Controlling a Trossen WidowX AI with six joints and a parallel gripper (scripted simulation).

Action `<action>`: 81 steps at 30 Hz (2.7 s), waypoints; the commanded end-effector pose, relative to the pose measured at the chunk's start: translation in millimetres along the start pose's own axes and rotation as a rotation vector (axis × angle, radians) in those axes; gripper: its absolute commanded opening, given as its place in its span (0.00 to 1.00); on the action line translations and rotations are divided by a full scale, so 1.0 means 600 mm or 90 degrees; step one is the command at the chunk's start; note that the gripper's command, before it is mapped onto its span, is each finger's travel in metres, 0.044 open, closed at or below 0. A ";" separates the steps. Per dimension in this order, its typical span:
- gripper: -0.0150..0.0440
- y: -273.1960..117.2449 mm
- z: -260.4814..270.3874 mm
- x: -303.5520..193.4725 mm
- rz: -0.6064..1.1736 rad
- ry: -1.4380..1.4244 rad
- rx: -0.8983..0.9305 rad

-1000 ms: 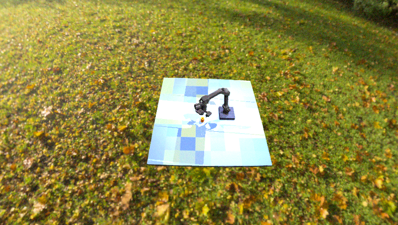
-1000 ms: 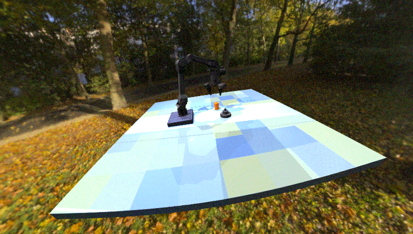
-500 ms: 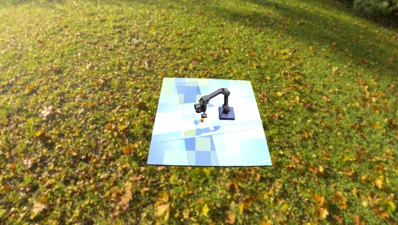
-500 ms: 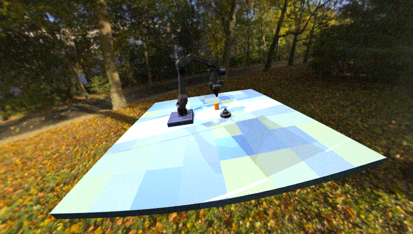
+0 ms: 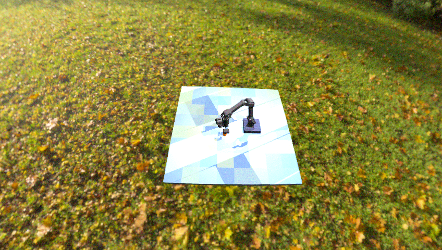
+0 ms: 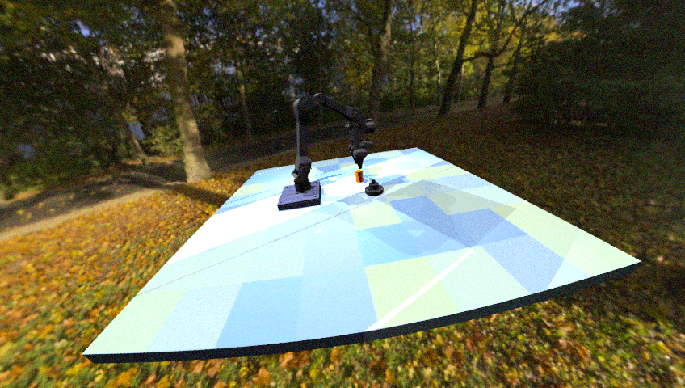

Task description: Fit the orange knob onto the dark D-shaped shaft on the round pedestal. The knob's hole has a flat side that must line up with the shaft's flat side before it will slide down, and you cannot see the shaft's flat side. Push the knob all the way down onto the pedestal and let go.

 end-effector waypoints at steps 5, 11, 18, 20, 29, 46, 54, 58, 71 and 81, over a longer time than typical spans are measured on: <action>1.00 0.021 -0.001 -0.001 0.003 0.003 -0.006; 1.00 0.037 -0.001 0.000 0.003 0.003 -0.006; 1.00 0.056 -0.001 0.001 0.003 0.003 -0.006; 1.00 0.061 -0.001 0.001 0.003 0.003 -0.006; 1.00 0.085 -0.001 0.001 0.003 0.003 -0.006; 0.96 0.123 -0.003 -0.003 0.003 0.003 -0.006; 0.60 0.123 -0.003 -0.003 0.003 0.003 -0.006; 0.55 0.123 -0.003 -0.003 0.003 0.003 -0.006; 0.25 0.060 0.003 0.009 0.003 0.003 -0.006; 0.25 -0.043 0.005 0.010 0.003 0.003 -0.005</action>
Point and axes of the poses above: the point midway between the two fingers, 35 mm back from their tips, its own y axis out along the fingers, its own z axis across the jaws, x = y × z, the point moved 9 cm from there along -y, back along the fingers, and after that the axes turned 3 degrees about y, right-handed, at the moved point
